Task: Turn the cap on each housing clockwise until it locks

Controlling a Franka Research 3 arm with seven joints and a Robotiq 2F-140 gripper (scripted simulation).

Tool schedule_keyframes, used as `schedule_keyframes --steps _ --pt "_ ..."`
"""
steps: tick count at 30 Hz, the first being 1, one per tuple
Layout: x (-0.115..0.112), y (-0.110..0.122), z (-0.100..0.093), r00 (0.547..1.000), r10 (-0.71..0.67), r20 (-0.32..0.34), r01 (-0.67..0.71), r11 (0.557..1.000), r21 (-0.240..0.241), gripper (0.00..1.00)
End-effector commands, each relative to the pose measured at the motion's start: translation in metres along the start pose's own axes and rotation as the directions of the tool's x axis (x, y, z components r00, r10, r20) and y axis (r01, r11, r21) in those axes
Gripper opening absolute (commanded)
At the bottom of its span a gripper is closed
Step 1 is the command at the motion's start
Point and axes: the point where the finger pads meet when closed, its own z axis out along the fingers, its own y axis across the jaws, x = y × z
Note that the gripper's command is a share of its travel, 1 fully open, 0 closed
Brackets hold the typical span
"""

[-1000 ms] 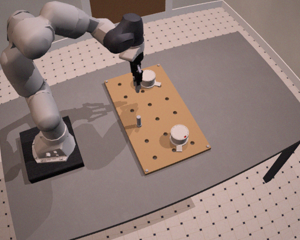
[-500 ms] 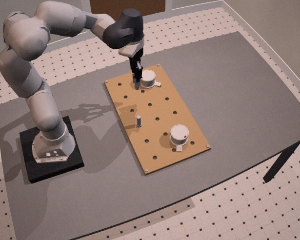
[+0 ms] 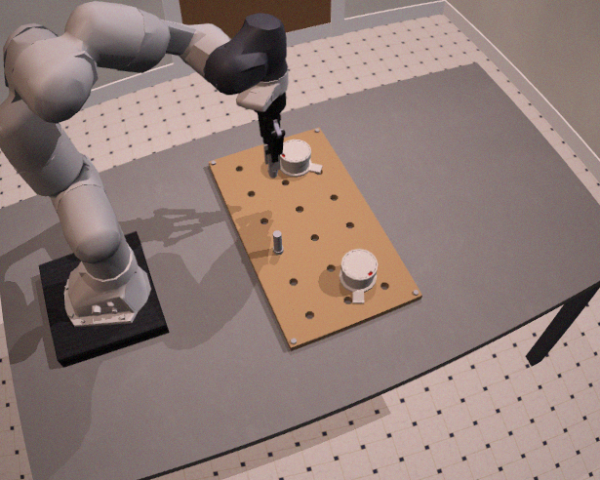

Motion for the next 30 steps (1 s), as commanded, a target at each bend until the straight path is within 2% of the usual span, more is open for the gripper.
schedule_keyframes --steps 1,5,8,10,12,14,30 --pt "0.000 0.002 -0.003 1.000 -0.009 0.001 0.009 1.000 -0.002 0.10" --pt "-0.001 0.001 -0.003 1.000 -0.009 0.001 0.009 1.000 -0.002 0.10" --pt "-0.020 -0.016 -0.004 1.000 -0.010 0.000 0.010 1.000 -0.003 0.10" --pt "-0.020 -0.016 -0.004 1.000 -0.010 0.000 0.010 1.000 -0.003 0.10" --pt "-0.038 -0.036 -0.003 1.000 -0.010 0.000 0.010 1.000 -0.003 0.10" --pt "-0.048 -0.046 -0.003 1.000 -0.009 0.001 0.009 1.000 -0.003 0.10" --pt "-0.048 -0.047 -0.001 1.000 -0.009 0.001 0.009 1.000 -0.002 0.10"
